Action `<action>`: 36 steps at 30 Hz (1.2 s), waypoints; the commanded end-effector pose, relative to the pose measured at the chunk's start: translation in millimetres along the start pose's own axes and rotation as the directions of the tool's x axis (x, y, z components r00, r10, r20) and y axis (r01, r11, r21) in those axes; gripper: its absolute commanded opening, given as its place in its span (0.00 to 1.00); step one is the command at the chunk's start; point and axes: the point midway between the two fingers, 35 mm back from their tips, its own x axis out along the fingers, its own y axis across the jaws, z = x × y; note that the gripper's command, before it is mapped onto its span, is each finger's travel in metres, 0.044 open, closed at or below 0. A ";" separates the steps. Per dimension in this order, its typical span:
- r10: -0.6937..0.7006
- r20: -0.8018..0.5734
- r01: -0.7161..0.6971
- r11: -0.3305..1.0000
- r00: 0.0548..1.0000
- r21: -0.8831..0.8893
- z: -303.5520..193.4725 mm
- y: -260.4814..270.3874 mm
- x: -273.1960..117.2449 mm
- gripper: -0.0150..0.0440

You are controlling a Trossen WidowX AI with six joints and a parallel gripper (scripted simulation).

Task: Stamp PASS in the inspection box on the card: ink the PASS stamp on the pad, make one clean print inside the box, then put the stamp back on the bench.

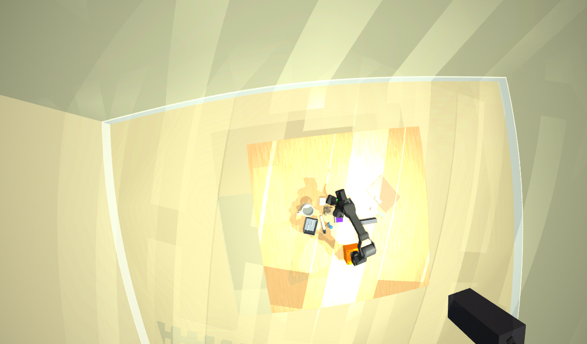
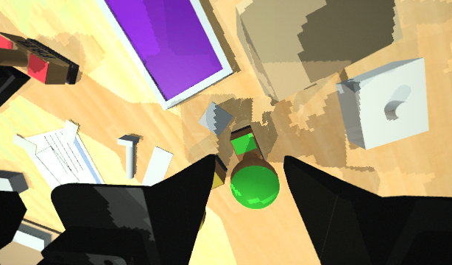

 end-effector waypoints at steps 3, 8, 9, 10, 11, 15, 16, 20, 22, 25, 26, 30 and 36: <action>-0.005 -0.008 0.005 1.000 1.000 0.000 -3.2 -4.0 -71.4 0.70; -0.003 -0.007 0.003 1.000 1.000 0.000 1.2 -0.4 -113.1 0.70; -0.003 -0.007 0.003 1.000 1.000 0.000 1.2 -0.4 -113.1 0.70; -0.003 -0.007 0.003 1.000 1.000 0.000 1.2 -0.4 -113.1 0.70; -0.003 -0.007 0.003 1.000 1.000 0.000 1.2 -0.4 -113.1 0.70; -0.003 -0.007 0.003 1.000 1.000 0.000 1.2 -0.4 -113.1 0.70; -0.003 -0.007 0.003 1.000 1.000 0.000 1.2 -0.4 -113.1 0.70; -0.003 -0.007 0.003 1.000 1.000 0.000 1.2 -0.4 -113.1 0.70; -0.003 -0.007 0.003 1.000 1.000 0.000 1.2 -0.4 -113.1 0.70; -0.003 -0.007 0.003 1.000 1.000 0.000 1.2 -0.4 -113.1 0.70; -0.003 -0.007 0.003 1.000 1.000 0.000 1.2 -0.4 -113.1 0.70; -0.006 -0.006 0.006 1.000 1.000 -0.005 1.3 -0.9 -112.8 0.70; -0.006 -0.006 0.006 1.000 1.000 -0.005 1.3 -0.9 -112.8 0.70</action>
